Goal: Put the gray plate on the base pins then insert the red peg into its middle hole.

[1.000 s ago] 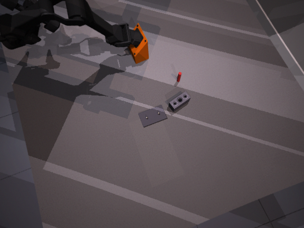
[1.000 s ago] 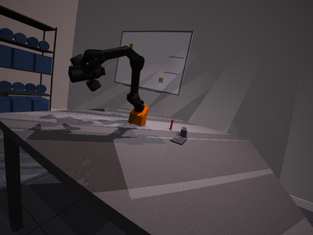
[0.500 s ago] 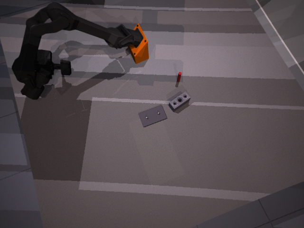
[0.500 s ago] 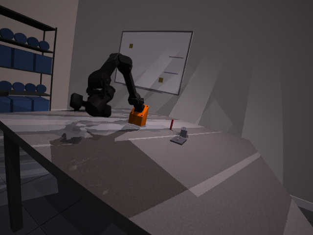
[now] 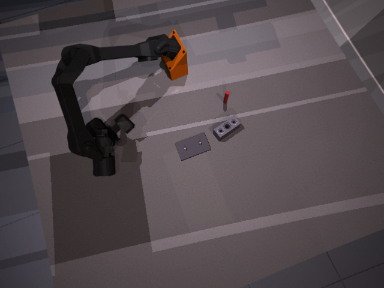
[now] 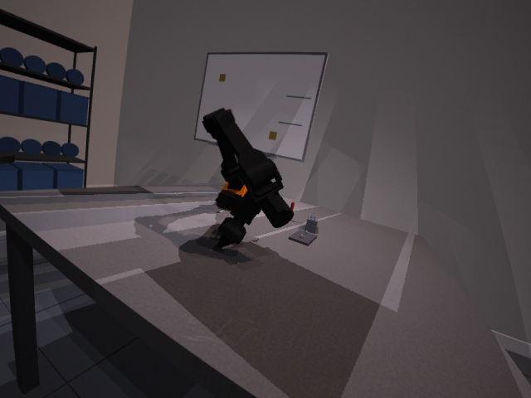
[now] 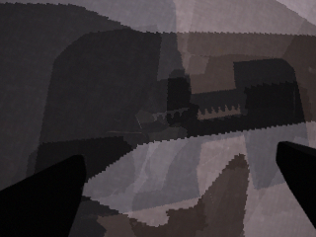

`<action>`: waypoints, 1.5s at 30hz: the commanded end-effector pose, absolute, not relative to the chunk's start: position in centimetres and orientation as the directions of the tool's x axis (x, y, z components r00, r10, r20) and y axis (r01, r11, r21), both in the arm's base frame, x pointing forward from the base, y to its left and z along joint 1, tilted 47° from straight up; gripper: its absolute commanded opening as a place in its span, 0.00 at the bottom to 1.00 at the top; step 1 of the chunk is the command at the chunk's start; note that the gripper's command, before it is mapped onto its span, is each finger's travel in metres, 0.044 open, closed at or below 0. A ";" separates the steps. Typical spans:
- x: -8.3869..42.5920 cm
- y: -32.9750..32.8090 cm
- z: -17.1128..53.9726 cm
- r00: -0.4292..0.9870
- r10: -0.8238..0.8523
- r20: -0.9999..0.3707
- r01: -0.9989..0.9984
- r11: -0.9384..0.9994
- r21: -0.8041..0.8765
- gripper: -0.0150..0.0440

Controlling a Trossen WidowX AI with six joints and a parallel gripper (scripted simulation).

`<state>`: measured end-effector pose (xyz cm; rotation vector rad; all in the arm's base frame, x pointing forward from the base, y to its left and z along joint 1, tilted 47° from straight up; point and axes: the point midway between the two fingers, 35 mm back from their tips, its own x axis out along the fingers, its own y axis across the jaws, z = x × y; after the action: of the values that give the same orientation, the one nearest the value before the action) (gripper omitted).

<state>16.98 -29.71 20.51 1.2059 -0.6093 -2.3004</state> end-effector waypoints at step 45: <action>35.1 0.4 -5.2 -0.036 -0.723 -0.690 0.993 0.054 -0.109 1.00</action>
<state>35.22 0.89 -4.88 0.5096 0.6925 -1.4727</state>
